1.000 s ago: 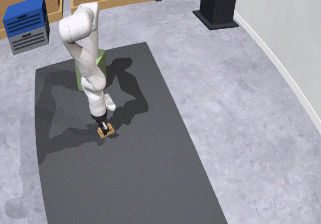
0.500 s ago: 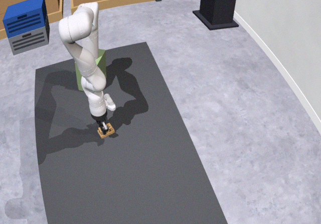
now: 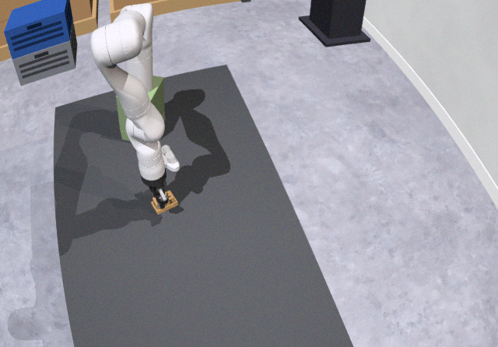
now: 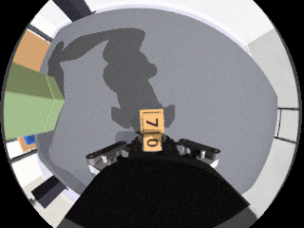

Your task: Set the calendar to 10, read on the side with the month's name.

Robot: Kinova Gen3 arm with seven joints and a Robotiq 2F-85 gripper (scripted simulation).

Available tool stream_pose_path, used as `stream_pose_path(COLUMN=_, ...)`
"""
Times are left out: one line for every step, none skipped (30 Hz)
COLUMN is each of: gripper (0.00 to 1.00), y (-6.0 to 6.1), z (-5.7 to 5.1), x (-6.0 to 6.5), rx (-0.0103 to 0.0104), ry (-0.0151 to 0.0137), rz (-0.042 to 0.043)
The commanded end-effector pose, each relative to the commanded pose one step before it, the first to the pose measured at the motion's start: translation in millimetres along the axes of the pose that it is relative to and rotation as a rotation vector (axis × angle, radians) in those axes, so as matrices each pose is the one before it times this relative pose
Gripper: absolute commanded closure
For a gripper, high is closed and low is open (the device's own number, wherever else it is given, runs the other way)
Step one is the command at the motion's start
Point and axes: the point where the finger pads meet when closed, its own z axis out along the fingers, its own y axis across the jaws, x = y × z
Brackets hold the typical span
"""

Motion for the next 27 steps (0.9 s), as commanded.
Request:
stream_pose_path(gripper=0.74, y=2.17, z=0.89, x=-0.81, rx=-0.00578, ry=-0.0022, rz=-0.01133)
stream_pose_path(gripper=0.74, y=0.0, z=0.0, x=0.0, rx=0.0, ry=0.0, rz=0.0)
stream_pose_path(gripper=0.74, y=0.0, z=0.0, x=0.0, rx=0.0, ry=0.0, rz=0.0)
stream_pose_path(gripper=0.74, y=0.0, z=0.0, x=0.0, rx=0.0, ry=0.0, rz=0.0)
stream_pose_path(gripper=0.74, y=0.0, z=0.0, x=0.0, rx=0.0, ry=0.0, rz=0.0)
stream_pose_path(gripper=0.74, y=0.0, z=0.0, x=0.0, rx=0.0, ry=0.0, rz=0.0)
stream_pose_path(gripper=0.74, y=0.0, z=0.0, x=0.0, rx=0.0, ry=0.0, rz=0.0)
stream_pose_path(gripper=0.74, y=-0.03, z=-0.04, x=0.01, rx=0.00005, ry=0.00002, rz=-0.00001)
stream_pose_path(gripper=0.74, y=-0.21, z=-0.26, x=0.07, rx=0.00033, ry=0.00012, rz=-0.00006)
stream_pose_path(gripper=0.74, y=-0.11, z=-0.95, x=0.01, rx=-0.00003, ry=-0.0001, rz=-0.0002)
stream_pose_path(gripper=0.74, y=0.31, z=-2.1, x=-0.2, rx=-0.00117, ry=-0.0007, rz=-0.00042)
stream_pose_path(gripper=0.74, y=-0.49, z=-2.41, x=0.11, rx=0.00032, ry=-0.00007, rz=-0.00047)
stream_pose_path(gripper=0.74, y=-0.17, z=-2.33, x=0.05, rx=0.00026, ry=0.0001, rz=-0.00005)
stream_pose_path(gripper=0.74, y=-0.84, z=-2.98, x=1.65, rx=0.00266, ry=0.00532, rz=0.0)
stream_pose_path(gripper=0.74, y=0.0, z=0.0, x=0.0, rx=0.0, ry=0.0, rz=0.0)
stream_pose_path(gripper=0.74, y=0.0, z=0.0, x=0.0, rx=0.0, ry=0.0, rz=0.0)
stream_pose_path(gripper=0.74, y=-0.46, z=-3.62, x=0.91, rx=0.00144, ry=0.00289, rz=-0.00001)
stream_pose_path(gripper=0.74, y=-0.52, z=-4.24, x=1.04, rx=0.0016, ry=0.00326, rz=-0.00001)
stream_pose_path(gripper=0.74, y=-0.02, z=-4.81, x=0.05, rx=-0.00004, ry=0.00002, rz=-0.00001)
stream_pose_path(gripper=0.74, y=0.09, z=-5.29, x=0.47, rx=0.00002, ry=0.00008, rz=-0.00125)
stream_pose_path(gripper=0.74, y=-0.74, z=-5.56, x=-1.52, rx=0.00204, ry=-0.0046, rz=-0.0012)
stream_pose_path(gripper=0.74, y=-0.17, z=-6.07, x=-0.38, rx=0.00021, ry=-0.00075, rz=0.00036)
stream_pose_path(gripper=0.74, y=0.0, z=-6.33, x=0.04, rx=-0.00013, ry=0.00007, rz=0.0001)
stream_pose_path(gripper=0.74, y=0.0, z=-6.4, x=0.05, rx=-0.00016, ry=0.00009, rz=0.00012)
stream_pose_path(gripper=0.74, y=0.0, z=-6.21, x=0.05, rx=-0.00015, ry=0.00009, rz=0.00011)
stream_pose_path(gripper=0.74, y=0.01, z=-5.92, x=0.04, rx=-0.00014, ry=0.00008, rz=0.0001)
stream_pose_path(gripper=0.74, y=0.01, z=-5.58, x=0.05, rx=-0.00015, ry=0.00009, rz=0.0001)
